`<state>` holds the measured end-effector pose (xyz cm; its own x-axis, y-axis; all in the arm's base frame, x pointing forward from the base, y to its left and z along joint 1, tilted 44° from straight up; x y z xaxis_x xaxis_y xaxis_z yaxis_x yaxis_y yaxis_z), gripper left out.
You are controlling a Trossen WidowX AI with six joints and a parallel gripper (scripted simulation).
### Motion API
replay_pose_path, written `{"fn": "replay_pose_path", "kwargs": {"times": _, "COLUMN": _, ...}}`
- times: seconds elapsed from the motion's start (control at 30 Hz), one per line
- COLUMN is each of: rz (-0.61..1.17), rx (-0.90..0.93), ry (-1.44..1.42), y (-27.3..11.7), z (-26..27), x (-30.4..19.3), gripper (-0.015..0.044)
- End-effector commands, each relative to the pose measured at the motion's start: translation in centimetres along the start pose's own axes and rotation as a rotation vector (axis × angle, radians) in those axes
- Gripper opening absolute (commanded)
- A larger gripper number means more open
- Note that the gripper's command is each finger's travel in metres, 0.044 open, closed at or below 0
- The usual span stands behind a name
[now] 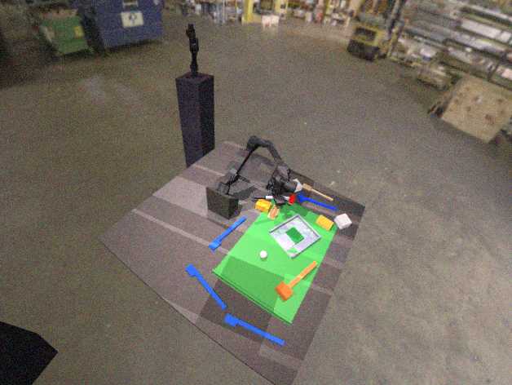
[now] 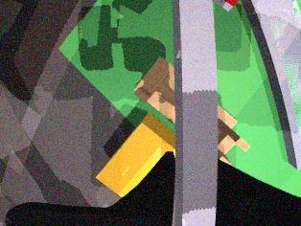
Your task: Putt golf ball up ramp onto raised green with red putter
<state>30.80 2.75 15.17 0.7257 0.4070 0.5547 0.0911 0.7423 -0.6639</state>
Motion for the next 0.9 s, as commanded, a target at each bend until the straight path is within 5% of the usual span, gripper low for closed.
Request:
{"fn": "replay_pose_path", "kwargs": {"times": 0.0, "rz": -0.012, "rx": 0.017, "ry": 0.166, "y": -0.5, "z": -2.1, "x": -1.0, "gripper": 0.0000}}
{"fn": "replay_pose_path", "kwargs": {"times": 0.87, "rz": -0.142, "rx": 0.226, "ry": 1.213, "y": -3.5, "z": -13.1, "x": -8.4, "gripper": 0.0000}}
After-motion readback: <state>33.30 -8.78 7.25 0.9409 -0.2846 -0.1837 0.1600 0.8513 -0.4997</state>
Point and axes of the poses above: the point midway between the two fingers, 35 mm back from their tips, its own y axis out along the fingers, its own z axis across the jaws, x = y × z, the point moved 6 cm from there along -y, back along the fingers, and after that the axes turned 4 degrees about -y, right-handed, at the moved point
